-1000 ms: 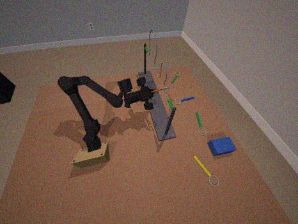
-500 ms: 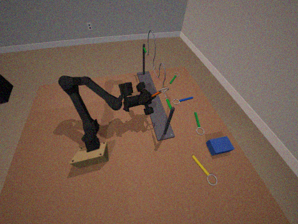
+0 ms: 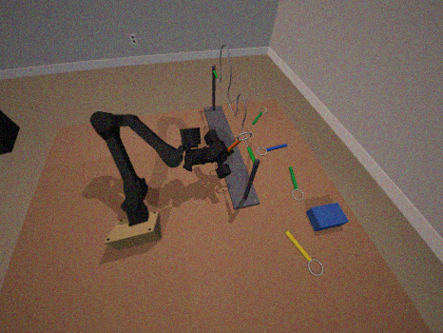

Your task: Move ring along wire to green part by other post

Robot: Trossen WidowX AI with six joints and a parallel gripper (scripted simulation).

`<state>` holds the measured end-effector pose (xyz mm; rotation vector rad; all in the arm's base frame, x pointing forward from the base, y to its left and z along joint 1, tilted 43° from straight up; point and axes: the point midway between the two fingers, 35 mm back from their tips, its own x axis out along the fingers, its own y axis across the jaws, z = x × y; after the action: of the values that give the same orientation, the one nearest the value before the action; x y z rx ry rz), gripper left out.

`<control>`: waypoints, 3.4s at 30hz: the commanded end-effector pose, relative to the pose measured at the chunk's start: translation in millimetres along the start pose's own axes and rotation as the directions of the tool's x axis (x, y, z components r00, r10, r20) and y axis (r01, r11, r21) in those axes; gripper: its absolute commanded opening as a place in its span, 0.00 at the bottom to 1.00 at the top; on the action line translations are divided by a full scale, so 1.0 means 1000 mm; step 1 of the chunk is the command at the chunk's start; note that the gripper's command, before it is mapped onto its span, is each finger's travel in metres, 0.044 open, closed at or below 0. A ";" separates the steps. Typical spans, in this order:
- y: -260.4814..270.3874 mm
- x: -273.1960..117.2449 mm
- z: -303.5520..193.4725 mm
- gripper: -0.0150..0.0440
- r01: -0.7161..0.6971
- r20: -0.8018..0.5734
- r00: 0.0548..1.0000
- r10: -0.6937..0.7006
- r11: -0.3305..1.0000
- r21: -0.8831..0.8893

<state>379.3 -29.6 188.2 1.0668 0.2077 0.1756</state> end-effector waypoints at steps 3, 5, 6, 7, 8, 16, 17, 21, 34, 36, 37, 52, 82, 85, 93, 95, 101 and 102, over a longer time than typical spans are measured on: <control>-0.019 -0.004 -0.002 0.00 0.043 -0.015 0.999 -0.044 0.996 -0.079; -0.024 -0.005 -0.001 0.00 0.055 -0.017 0.998 -0.057 0.993 -0.106; -0.026 -0.005 -0.001 0.00 0.060 -0.018 0.998 -0.062 0.991 -0.118; -0.028 -0.005 -0.001 0.00 0.064 -0.019 0.998 -0.067 0.990 -0.128; -0.030 -0.006 0.000 0.00 0.069 -0.020 0.997 -0.072 0.988 -0.138; -0.048 -0.010 0.004 0.00 0.100 -0.023 0.994 -0.107 0.972 -0.212; -0.049 -0.010 0.004 0.00 0.102 -0.023 0.994 -0.109 0.971 -0.217; -0.055 -0.012 0.006 0.00 0.109 -0.023 0.993 -0.117 0.966 -0.233; -0.070 -0.016 0.009 0.00 0.117 -0.022 0.992 -0.126 0.961 -0.252; -0.072 -0.016 0.010 0.00 0.117 -0.022 0.992 -0.127 0.960 -0.253; -0.073 -0.016 0.010 0.00 0.117 -0.022 0.992 -0.127 0.960 -0.253; -0.087 -0.020 0.014 0.00 0.118 -0.021 0.992 -0.127 0.960 -0.254; -0.101 -0.017 0.002 0.00 0.118 -0.021 0.992 -0.127 0.960 -0.254; -0.101 -0.017 0.002 0.00 0.118 -0.021 0.992 -0.127 0.960 -0.254; -0.101 -0.017 0.002 0.00 0.118 -0.021 0.992 -0.127 0.960 -0.254; -0.101 -0.017 0.002 0.00 0.118 -0.021 0.992 -0.127 0.960 -0.254; -0.100 -0.016 0.003 0.09 0.113 -0.022 0.992 -0.123 0.959 -0.261; -0.100 -0.016 0.003 0.13 0.113 -0.022 0.992 -0.123 0.959 -0.261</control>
<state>368.8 -83.1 103.4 0.7880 0.2741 0.1119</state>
